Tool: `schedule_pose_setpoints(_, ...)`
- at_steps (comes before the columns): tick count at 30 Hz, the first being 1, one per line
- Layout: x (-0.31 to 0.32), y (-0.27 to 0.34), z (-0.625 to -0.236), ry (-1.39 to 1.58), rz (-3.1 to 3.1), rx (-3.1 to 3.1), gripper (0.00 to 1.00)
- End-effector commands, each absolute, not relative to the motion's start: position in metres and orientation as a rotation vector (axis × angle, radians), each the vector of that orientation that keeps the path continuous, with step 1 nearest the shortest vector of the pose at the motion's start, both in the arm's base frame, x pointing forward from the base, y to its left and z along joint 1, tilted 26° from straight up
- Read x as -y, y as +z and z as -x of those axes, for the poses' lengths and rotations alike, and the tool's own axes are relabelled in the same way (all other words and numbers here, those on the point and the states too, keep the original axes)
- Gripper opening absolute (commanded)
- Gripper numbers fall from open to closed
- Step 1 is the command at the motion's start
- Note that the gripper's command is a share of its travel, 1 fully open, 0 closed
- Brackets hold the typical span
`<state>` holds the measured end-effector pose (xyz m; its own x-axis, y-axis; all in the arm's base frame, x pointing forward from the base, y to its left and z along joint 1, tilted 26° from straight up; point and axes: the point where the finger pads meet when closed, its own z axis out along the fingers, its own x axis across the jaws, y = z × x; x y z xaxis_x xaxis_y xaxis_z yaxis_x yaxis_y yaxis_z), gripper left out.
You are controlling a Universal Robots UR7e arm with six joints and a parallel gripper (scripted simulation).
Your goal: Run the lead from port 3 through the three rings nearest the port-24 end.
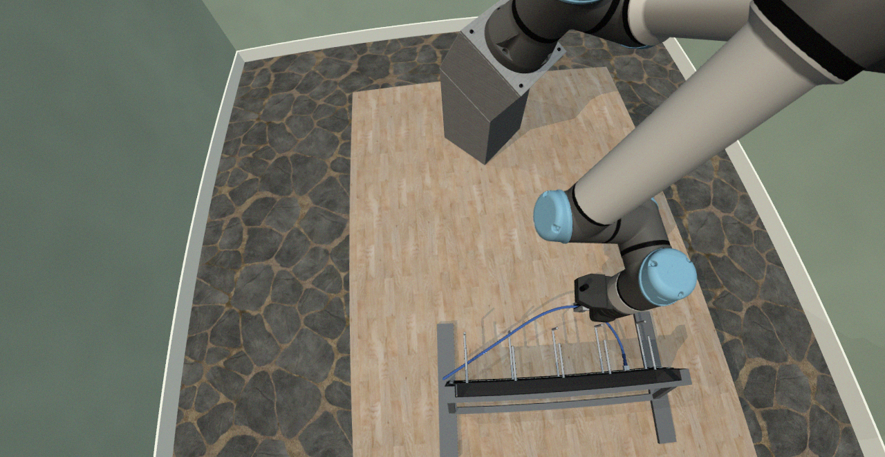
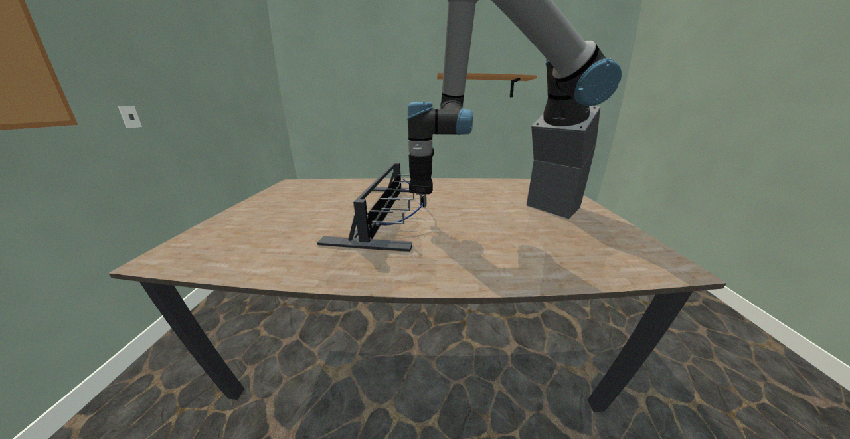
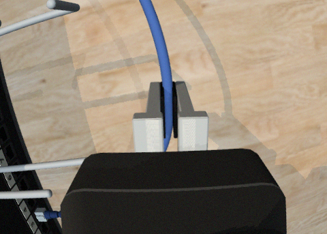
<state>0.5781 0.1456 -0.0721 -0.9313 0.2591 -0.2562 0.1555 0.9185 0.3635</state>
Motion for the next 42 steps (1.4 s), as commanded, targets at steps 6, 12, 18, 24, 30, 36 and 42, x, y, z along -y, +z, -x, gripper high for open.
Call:
schedule_pose_setpoints(6,-0.137,-0.048,-0.568,0.491,-0.310,-2.779,0.00)
schedule_pose_setpoints(12,-0.132,-0.036,-0.563,0.490,-0.310,-2.780,0.00)
schedule_pose_setpoints(18,-0.129,-0.026,-0.560,0.489,-0.310,-2.780,0.00)
schedule_pose_setpoints(24,-0.128,-0.023,-0.558,0.489,-0.310,-2.780,0.00)
schedule_pose_setpoints(30,-0.127,-0.020,-0.558,0.489,-0.310,-2.780,0.00)
schedule_pose_setpoints(36,-0.125,-0.018,-0.564,0.486,-0.297,-2.775,0.00)
schedule_pose_setpoints(42,-0.111,-0.011,-0.601,0.466,-0.173,-2.777,0.00)
